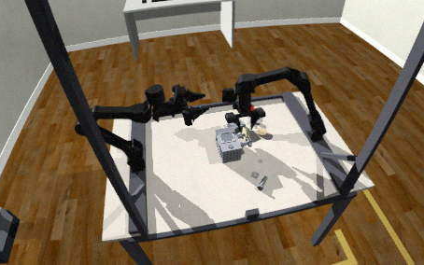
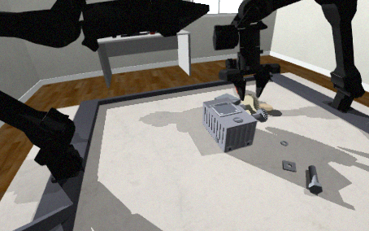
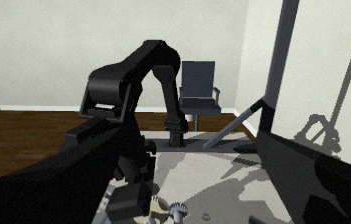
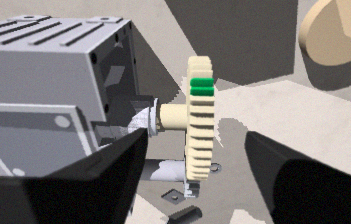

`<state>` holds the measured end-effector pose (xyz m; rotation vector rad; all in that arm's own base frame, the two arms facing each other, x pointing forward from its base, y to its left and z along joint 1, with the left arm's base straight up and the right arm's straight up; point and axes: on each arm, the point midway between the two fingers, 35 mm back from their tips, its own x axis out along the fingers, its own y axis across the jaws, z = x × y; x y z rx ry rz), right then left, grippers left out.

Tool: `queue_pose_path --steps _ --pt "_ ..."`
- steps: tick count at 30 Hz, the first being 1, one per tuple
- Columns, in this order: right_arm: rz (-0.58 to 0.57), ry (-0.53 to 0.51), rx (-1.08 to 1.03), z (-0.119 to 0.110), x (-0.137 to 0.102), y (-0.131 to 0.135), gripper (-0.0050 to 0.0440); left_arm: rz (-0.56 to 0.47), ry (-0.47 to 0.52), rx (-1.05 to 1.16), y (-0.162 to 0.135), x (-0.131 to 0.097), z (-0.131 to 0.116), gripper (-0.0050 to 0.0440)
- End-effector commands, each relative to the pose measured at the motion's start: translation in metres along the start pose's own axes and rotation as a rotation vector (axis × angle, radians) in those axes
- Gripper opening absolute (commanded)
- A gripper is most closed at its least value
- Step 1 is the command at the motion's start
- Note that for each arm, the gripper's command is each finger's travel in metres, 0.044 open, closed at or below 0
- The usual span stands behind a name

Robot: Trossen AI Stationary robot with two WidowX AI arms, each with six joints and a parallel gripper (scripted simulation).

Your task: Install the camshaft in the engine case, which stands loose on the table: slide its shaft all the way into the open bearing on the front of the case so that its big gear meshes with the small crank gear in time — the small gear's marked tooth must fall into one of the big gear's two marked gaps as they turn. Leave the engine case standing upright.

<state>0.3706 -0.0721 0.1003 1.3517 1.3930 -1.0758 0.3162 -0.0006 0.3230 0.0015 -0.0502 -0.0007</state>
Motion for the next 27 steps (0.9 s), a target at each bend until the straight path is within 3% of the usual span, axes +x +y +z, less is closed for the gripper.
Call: queue_pose_path --steps 1,20,21,27 --pt "0.046 -0.01 -0.012 -0.002 -0.015 0.004 0.0273 0.002 -0.024 0.004 0.001 -0.003 0.008 0.04" --pt "0.039 -0.009 -0.011 -0.001 -0.021 0.005 0.0273 0.002 -0.024 0.004 0.001 -0.003 0.008 0.04" --pt "0.031 -0.008 -0.009 0.001 -0.034 0.005 0.0273 0.002 -0.024 0.004 0.001 -0.003 0.008 0.04" --pt "0.03 -0.011 -0.007 0.002 -0.061 0.004 0.0273 0.002 -0.024 0.004 0.001 -0.003 0.008 0.04"
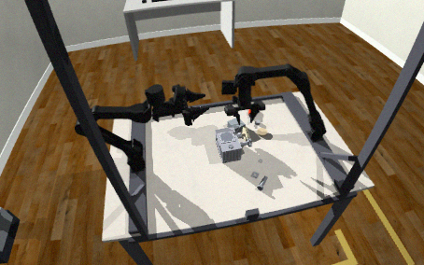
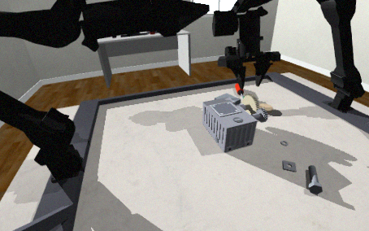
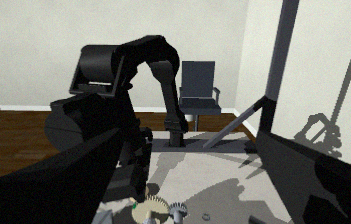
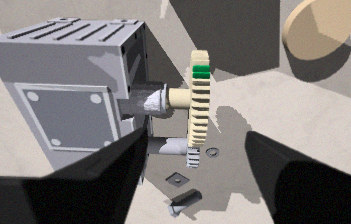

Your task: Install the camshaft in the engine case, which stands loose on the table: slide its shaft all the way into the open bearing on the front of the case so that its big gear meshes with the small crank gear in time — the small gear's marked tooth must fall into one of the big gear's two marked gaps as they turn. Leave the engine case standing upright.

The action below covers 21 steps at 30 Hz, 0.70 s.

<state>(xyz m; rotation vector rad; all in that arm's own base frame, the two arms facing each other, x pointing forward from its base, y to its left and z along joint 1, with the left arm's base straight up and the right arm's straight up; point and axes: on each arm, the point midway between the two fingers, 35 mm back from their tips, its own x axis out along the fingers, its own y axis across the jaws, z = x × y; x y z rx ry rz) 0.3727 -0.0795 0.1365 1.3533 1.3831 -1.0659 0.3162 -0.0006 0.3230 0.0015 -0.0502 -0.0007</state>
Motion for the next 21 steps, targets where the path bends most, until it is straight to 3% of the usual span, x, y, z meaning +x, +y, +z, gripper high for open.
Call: queue_pose_path --steps 1,5,6,10,15,21 --pt "0.015 -0.008 -0.002 0.003 -0.027 0.002 0.0273 0.002 -0.024 0.004 0.001 -0.003 0.008 0.04" --pt "0.052 -0.022 -0.013 0.005 -0.041 0.01 0.0273 0.002 -0.024 0.004 0.001 -0.003 0.008 0.04" --pt "-0.001 -0.001 0.0 0.002 -0.028 0.0 0.0273 0.002 -0.024 0.004 0.001 -0.003 0.008 0.04" --pt "-0.014 0.006 0.005 -0.002 -0.022 -0.002 0.0273 0.002 -0.024 0.004 0.001 -0.003 0.008 0.04" --pt "0.006 -0.002 -0.001 -0.002 -0.029 0.001 0.0273 0.002 -0.024 0.004 0.001 -0.003 0.008 0.04" --pt "0.135 -0.082 -0.179 -0.012 -0.041 0.002 0.0273 0.002 -0.023 0.004 0.002 -0.003 0.007 0.04"
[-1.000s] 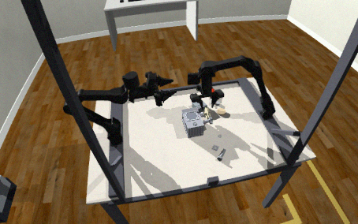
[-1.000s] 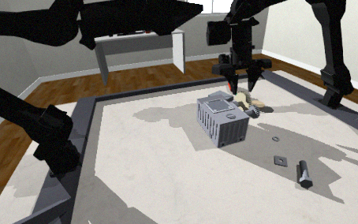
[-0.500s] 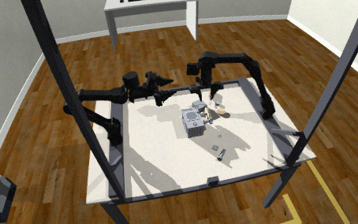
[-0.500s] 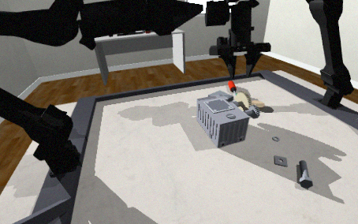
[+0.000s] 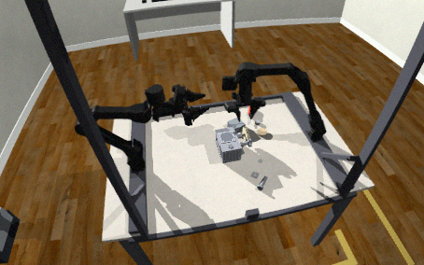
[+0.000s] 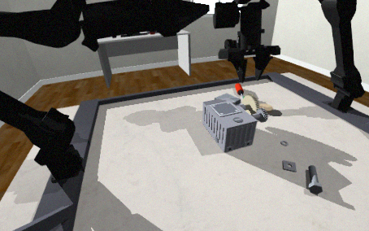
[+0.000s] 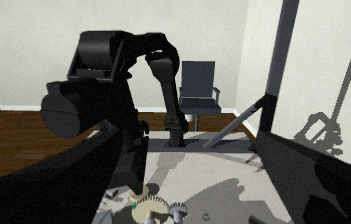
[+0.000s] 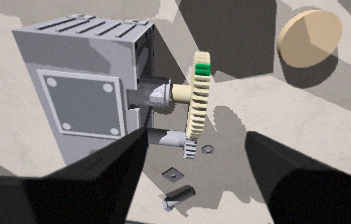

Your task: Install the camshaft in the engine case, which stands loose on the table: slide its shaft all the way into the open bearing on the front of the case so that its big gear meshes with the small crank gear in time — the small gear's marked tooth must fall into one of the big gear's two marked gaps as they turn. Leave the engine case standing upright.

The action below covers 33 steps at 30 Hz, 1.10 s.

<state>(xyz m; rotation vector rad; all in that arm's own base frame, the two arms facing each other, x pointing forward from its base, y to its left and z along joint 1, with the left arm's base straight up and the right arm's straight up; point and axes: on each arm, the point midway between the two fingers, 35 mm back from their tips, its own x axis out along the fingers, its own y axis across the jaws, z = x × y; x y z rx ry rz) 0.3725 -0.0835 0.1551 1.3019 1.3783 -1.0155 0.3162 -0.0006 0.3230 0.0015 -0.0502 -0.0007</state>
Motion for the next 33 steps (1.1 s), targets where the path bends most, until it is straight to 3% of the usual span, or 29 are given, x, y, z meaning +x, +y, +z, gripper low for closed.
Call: queue_pose_path --steps 1,4,19,21,33 --pt "0.151 -0.083 -0.158 -0.014 -0.024 0.005 0.0273 0.003 -0.022 0.003 0.002 -0.003 0.007 0.04" --pt "0.181 -0.105 -0.2 -0.016 -0.026 0.007 0.0273 0.003 -0.022 0.003 0.002 -0.003 0.007 0.04" --pt "0.517 -0.407 -0.653 -0.043 -0.062 0.021 0.0273 0.002 -0.019 -0.001 0.002 -0.003 0.007 0.04" --pt "0.517 -0.407 -0.653 -0.043 -0.062 0.021 0.0273 0.002 -0.019 -0.001 0.002 -0.003 0.007 0.04" --pt "0.748 -0.717 -0.958 -0.072 -0.096 0.015 0.0273 0.003 -0.018 -0.001 0.002 -0.003 0.006 0.04"
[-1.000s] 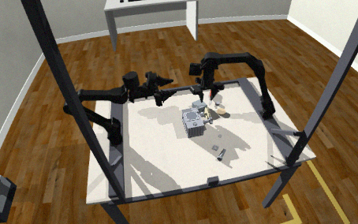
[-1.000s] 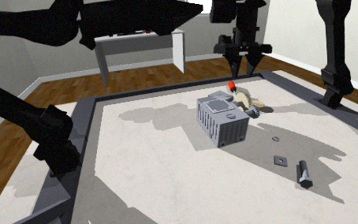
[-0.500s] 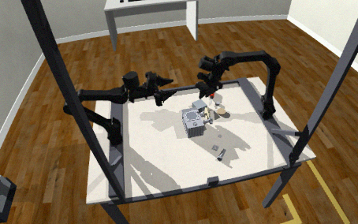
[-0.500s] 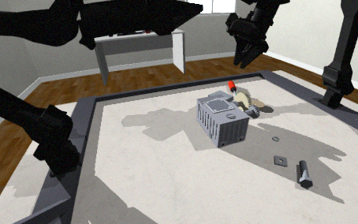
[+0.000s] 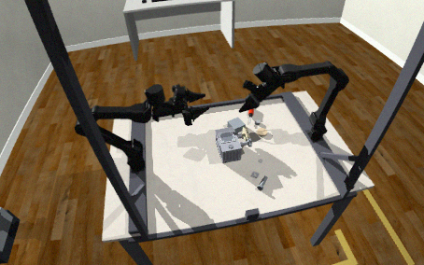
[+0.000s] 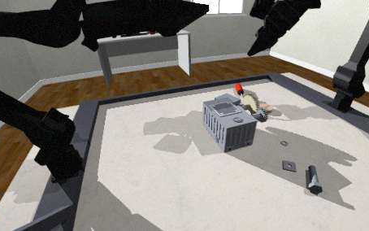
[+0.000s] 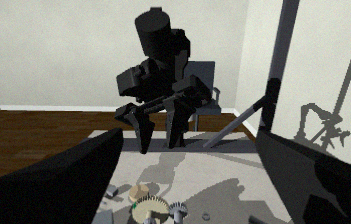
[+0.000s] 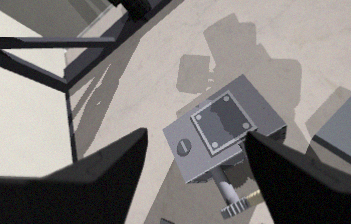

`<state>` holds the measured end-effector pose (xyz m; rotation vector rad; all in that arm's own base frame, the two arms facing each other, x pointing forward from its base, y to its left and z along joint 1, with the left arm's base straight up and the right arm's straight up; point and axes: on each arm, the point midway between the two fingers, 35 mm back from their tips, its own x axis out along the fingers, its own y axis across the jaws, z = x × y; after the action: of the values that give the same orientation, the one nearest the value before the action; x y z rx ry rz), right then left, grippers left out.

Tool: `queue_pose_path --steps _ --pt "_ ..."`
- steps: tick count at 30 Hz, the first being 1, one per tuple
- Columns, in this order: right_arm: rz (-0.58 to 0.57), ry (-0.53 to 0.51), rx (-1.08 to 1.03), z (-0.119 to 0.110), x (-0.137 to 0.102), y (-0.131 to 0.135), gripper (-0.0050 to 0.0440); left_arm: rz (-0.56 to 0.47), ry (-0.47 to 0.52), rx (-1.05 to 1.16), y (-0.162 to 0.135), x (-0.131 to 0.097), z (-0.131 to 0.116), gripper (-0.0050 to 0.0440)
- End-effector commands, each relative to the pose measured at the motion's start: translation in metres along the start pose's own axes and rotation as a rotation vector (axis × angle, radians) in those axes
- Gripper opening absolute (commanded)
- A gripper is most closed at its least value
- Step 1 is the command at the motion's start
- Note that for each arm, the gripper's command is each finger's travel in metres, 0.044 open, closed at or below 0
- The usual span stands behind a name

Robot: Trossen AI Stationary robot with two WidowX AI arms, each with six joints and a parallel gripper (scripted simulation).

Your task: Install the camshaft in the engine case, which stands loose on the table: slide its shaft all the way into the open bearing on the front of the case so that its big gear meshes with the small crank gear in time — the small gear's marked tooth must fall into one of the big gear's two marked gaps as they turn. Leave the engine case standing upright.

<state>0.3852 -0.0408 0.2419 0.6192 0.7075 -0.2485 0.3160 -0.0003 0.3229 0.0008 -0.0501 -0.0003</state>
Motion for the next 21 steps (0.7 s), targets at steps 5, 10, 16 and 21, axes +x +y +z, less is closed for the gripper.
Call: queue_pose_path --steps 5,10,16,21 --pt "0.126 -0.212 -0.19 0.004 -0.03 0.02 0.0273 0.003 -0.018 -0.001 0.002 -0.003 0.006 0.04" --pt "0.181 -0.358 -0.319 0.003 -0.05 0.028 0.0273 0.002 -0.02 -0.001 0.002 -0.003 0.007 0.04" --pt "0.233 -0.528 -0.454 -0.002 -0.075 0.036 0.0273 0.002 -0.018 -0.001 0.001 -0.003 0.006 0.04" --pt "0.255 -0.645 -0.534 -0.007 -0.093 0.038 0.0273 0.003 -0.017 -0.001 0.002 -0.003 0.006 0.04"
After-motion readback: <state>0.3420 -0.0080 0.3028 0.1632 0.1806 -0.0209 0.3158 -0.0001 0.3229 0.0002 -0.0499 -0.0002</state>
